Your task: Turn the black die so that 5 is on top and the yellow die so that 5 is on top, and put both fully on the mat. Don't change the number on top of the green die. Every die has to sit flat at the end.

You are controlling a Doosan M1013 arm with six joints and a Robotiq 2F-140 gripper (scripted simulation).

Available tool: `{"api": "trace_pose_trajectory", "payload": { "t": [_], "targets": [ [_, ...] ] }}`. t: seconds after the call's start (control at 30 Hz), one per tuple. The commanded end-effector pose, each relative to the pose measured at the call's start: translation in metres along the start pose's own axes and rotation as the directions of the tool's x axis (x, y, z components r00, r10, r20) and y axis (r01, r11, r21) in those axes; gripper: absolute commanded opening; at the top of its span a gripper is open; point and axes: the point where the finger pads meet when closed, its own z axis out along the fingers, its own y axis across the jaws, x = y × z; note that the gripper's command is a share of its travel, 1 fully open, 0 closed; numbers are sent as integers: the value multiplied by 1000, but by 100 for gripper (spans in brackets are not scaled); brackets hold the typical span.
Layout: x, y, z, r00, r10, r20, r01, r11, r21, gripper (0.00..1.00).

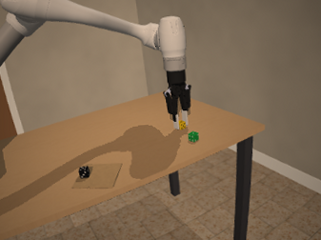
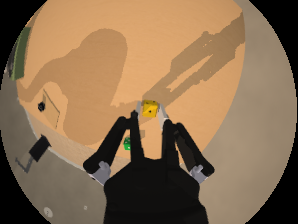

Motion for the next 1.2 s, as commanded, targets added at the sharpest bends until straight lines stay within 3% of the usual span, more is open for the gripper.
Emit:
{"api": "trace_pose_trajectory", "payload": {
  "t": [0.0,0.1,0.13,1.17],
  "targets": [
    [4,1,4,1000,-4,2,4,1000,2,35],
    [4,1,4,1000,-4,2,4,1000,2,35],
    [4,1,4,1000,-4,2,4,1000,2,24],
    [4,1,4,1000,-4,2,4,1000,2,24]
  ]
}}
